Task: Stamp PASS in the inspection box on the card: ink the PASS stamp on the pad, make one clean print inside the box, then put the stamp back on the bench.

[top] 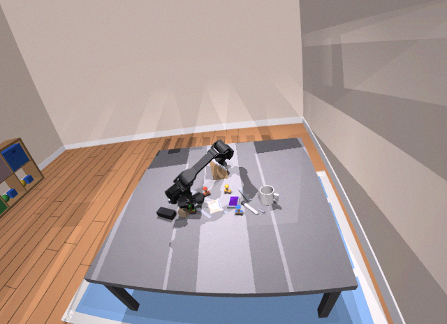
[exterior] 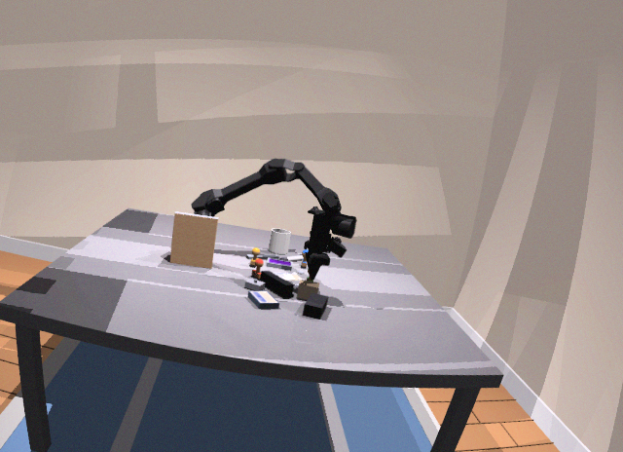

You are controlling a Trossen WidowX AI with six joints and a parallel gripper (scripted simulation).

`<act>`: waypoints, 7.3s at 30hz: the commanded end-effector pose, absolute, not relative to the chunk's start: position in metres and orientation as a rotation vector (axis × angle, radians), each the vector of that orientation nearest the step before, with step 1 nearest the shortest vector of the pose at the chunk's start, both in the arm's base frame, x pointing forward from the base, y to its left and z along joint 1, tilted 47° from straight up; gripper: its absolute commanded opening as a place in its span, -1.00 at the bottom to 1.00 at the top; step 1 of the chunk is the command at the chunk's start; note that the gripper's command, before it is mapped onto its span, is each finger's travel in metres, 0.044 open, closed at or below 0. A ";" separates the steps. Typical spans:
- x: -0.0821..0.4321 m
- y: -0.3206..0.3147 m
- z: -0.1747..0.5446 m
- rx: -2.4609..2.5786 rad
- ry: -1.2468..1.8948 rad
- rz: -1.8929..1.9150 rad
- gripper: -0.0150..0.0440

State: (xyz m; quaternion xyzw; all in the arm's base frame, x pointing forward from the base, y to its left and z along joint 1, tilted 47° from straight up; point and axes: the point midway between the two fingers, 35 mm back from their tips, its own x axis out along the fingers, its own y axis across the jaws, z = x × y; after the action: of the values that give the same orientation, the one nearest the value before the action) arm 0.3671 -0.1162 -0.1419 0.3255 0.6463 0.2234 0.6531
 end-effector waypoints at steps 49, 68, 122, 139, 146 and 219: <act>0.366 -0.137 -0.124 0.722 1.466 0.499 -0.49; 0.365 -0.144 -0.117 0.721 1.466 0.497 -0.49; 0.357 -0.055 0.006 0.719 1.470 0.486 -0.49; 0.321 0.005 0.055 0.728 1.471 0.498 -0.49; 0.309 0.020 0.065 0.732 1.472 0.504 -0.49; 0.313 0.055 0.034 0.723 1.467 0.504 -0.49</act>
State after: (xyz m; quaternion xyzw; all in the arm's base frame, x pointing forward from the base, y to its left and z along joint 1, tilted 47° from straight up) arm 0.3138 0.0535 0.0354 0.3143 0.6470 0.2230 0.6580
